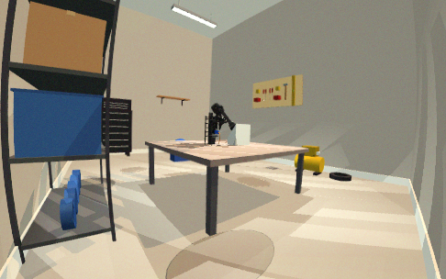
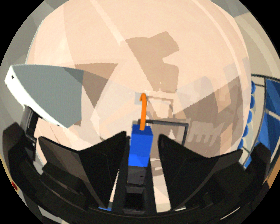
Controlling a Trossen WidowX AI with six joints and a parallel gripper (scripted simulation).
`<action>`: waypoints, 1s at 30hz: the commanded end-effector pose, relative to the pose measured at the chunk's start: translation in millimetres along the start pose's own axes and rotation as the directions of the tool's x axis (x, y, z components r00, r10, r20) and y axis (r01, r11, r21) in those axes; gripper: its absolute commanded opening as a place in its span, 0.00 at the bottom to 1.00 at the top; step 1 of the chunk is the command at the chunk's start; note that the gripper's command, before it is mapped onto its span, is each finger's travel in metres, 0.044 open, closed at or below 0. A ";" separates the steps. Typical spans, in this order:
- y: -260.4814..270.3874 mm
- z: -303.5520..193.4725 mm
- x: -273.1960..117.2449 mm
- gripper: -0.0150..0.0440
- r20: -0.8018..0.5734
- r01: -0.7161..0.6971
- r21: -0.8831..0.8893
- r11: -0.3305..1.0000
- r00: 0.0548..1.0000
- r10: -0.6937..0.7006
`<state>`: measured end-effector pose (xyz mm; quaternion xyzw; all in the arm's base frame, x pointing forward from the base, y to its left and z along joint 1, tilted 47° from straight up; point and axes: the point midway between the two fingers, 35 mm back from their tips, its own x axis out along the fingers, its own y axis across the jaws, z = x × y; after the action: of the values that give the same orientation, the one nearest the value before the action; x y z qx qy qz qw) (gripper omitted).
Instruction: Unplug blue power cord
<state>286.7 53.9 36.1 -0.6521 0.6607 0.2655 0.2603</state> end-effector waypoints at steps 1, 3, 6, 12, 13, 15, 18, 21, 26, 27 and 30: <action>1.8 -7.8 0.4 0.53 -0.005 0.000 -0.009 1.000 1.000 0.000; 2.0 -11.0 0.4 0.53 -0.005 0.000 -0.009 1.000 1.000 0.000; 2.4 -15.6 0.5 0.53 -0.005 0.000 -0.009 1.000 1.000 0.000; 2.5 -16.6 2.0 0.53 -0.006 0.000 -0.009 1.000 1.000 0.000; 2.4 -16.6 2.8 0.53 -0.006 0.000 -0.009 1.000 1.000 0.000; 2.4 -16.6 5.3 0.53 -0.006 0.000 -0.009 1.000 1.000 0.000; 2.4 -16.7 10.1 0.53 -0.006 0.000 -0.009 1.000 1.000 0.000; 2.5 -16.7 12.6 0.53 -0.006 0.000 -0.009 1.000 1.000 0.000; 1.3 -16.4 10.5 0.39 -0.001 -0.001 0.001 1.000 1.000 0.001; 1.3 -16.4 10.5 0.38 -0.001 -0.001 0.001 1.000 1.000 0.001; 1.3 -16.4 10.5 0.35 -0.001 -0.001 0.001 1.000 1.000 0.001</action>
<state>285.4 35.1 40.4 -0.6524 0.6607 0.2644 0.2606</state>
